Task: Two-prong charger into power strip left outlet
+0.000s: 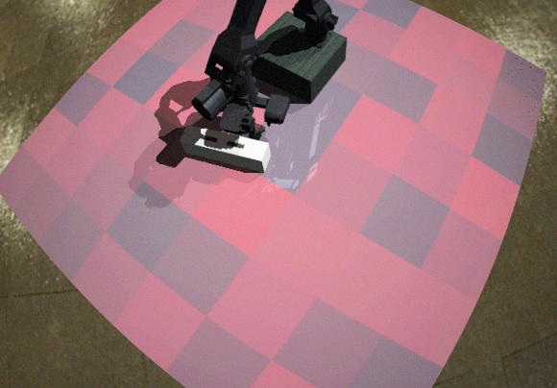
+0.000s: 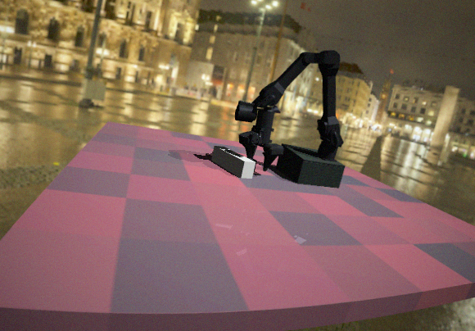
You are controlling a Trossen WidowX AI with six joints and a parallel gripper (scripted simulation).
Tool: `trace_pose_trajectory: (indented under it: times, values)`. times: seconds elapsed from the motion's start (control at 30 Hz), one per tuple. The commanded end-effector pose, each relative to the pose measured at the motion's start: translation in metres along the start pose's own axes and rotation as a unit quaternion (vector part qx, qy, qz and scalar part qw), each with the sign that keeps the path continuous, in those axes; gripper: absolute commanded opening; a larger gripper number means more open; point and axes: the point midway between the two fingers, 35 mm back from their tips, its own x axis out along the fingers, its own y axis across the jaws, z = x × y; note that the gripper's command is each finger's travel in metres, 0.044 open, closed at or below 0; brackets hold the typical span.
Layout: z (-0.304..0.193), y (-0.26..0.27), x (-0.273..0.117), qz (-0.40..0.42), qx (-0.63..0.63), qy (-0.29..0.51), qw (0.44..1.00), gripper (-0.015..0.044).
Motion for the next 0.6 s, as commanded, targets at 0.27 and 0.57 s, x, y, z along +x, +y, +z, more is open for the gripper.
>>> trace_pose_trajectory:
  times: [0.27, 0.57]
  values:
    - [-0.017, 0.000, 0.002, 0.000, -0.001, 0.002, 1.000, 0.0440]
    - [-0.027, 0.001, 0.003, 0.000, -0.001, 0.002, 1.000, 0.0440]
